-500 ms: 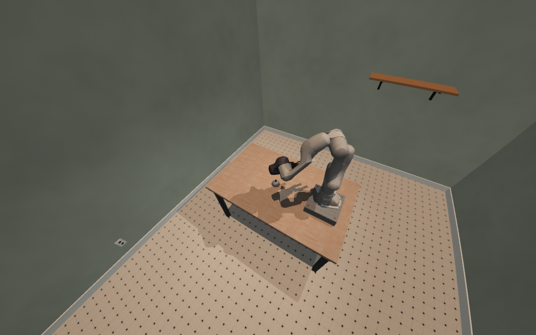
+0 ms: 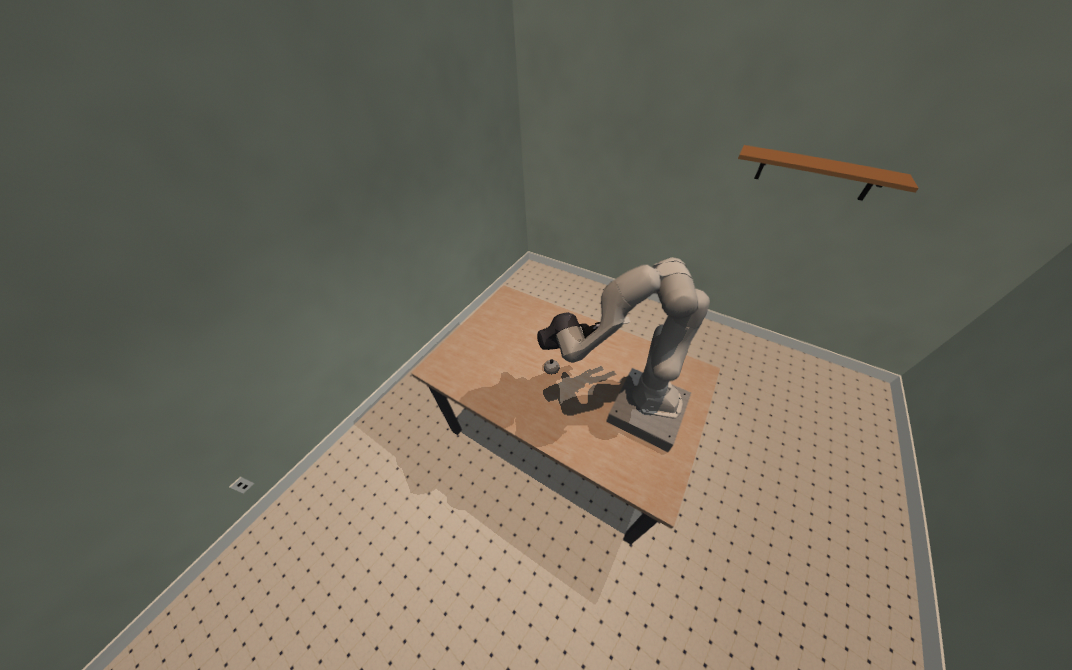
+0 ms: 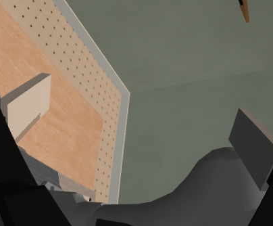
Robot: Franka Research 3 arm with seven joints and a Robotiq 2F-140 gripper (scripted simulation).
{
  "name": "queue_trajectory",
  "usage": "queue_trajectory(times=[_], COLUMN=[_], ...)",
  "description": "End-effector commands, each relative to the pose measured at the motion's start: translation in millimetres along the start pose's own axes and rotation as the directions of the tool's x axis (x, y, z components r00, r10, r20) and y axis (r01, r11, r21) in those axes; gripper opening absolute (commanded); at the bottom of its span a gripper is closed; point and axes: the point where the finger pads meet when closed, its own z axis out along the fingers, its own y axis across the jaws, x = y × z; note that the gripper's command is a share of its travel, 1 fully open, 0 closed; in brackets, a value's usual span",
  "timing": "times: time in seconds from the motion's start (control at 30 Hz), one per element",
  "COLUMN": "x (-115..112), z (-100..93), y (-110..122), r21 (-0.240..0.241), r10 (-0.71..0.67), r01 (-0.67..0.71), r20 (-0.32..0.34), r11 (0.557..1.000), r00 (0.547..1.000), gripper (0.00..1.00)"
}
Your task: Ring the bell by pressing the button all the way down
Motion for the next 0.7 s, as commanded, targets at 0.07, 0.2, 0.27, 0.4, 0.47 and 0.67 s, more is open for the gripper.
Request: queue_trajectory(times=[0.07,0.2,0.27,0.4,0.47,0.67], x=[-0.1,-13.6,-19.9,-26.8,-29.8,-37.3], z=[0.0,-3.5,-6.5,-10.8,-13.1,-20.5], y=[-0.3,-33.0,-48.4,-65.9,-73.9,-95.0], r21=[0.001,0.076,0.106,0.134,0.144,0.164], r10=[0.001,0.094,0.138,0.189,0.213,0.274], r01=[-0.001,-0.1,-0.152,-0.216,-0.246,-0.329], r20=[0.001,0.082,0.128,0.184,0.212,0.288], r11=[1.0,0.992,0.983,0.967,0.959,0.93], r00=[1.0,0.992,0.982,0.964,0.954,0.918], gripper=[1.0,1.0,1.0,1.0,1.0,1.0])
